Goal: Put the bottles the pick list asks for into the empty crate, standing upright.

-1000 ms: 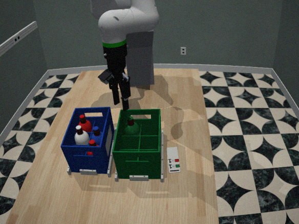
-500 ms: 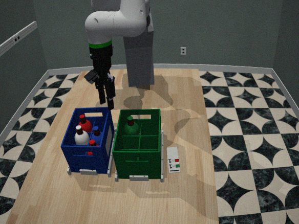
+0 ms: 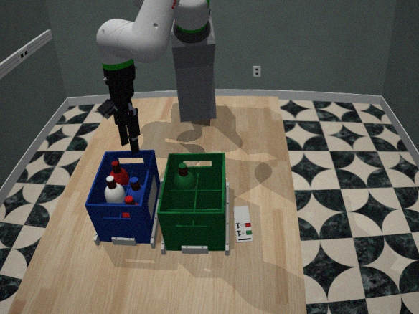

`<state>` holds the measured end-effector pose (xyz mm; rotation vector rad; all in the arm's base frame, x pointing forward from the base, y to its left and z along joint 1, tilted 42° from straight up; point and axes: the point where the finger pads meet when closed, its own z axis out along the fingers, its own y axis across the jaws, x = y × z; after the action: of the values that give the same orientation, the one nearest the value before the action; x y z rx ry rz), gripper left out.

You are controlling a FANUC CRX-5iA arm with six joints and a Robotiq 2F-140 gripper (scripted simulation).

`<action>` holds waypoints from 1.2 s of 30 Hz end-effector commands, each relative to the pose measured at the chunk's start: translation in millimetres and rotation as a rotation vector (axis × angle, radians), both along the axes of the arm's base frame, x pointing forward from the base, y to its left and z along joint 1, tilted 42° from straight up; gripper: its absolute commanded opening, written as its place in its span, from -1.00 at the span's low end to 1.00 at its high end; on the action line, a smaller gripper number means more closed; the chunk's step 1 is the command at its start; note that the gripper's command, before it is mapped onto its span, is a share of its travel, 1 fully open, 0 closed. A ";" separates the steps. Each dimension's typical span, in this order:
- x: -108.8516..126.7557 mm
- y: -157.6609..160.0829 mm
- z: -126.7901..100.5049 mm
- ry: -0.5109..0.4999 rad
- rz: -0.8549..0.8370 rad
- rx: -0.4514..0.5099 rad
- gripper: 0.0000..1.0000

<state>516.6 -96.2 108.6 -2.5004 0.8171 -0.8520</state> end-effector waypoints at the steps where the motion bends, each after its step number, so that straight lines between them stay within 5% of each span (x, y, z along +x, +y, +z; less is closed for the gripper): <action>1: 1.4 -13.3 -2.7 -0.003 0.030 0.029 -0.12; 13: 8.6 -71.2 -11.9 -0.003 0.030 0.029 -0.12; 36: 17.9 -68.3 -22.7 -0.003 0.030 0.029 -0.12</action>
<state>533.4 -164.4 86.8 -2.4794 0.7839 -0.8268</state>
